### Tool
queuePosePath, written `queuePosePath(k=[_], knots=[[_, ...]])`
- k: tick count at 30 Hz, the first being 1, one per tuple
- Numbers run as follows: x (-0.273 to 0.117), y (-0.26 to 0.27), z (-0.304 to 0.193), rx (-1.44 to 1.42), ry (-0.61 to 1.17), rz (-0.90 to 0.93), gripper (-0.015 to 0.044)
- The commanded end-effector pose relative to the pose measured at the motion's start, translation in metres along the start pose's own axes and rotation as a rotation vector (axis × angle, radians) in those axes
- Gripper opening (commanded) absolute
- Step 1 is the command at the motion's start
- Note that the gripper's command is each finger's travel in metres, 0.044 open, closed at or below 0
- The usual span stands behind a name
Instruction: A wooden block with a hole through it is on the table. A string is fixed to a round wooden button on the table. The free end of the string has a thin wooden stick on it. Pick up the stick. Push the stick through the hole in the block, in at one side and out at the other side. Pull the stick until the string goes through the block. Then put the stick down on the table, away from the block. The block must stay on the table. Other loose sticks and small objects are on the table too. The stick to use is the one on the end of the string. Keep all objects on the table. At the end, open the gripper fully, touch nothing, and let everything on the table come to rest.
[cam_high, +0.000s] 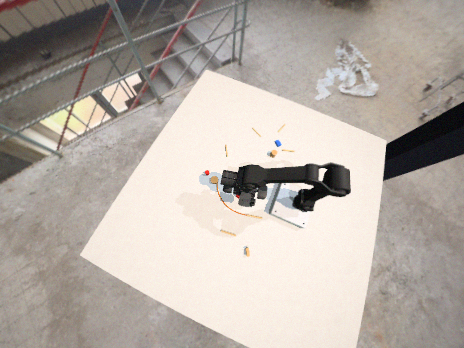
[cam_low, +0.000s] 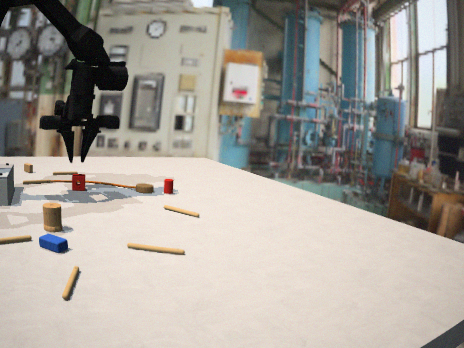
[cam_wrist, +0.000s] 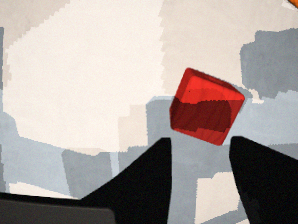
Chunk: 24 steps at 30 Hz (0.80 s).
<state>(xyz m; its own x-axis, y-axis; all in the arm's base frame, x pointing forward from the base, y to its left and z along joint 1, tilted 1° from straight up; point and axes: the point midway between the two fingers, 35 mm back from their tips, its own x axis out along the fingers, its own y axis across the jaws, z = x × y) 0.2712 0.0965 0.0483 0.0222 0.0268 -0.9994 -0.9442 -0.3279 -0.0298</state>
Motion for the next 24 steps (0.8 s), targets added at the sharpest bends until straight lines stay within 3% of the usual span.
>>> queuePosePath(k=[1, 3, 15, 18, 24], knots=[[0.0, 0.0, 0.0, 0.0, 0.0, 0.0, 0.0034], [0.0, 0.0, 0.0, 0.0, 0.0, 0.0, 0.0], [0.0, 0.0, 0.0, 0.0, 0.0, 0.0, 0.0], [0.0, 0.004, 0.013, -0.193, -0.001, 0.001, 0.0079], [0.0, 0.028, 0.064, -0.977, -0.004, 0.002, 0.0236]])
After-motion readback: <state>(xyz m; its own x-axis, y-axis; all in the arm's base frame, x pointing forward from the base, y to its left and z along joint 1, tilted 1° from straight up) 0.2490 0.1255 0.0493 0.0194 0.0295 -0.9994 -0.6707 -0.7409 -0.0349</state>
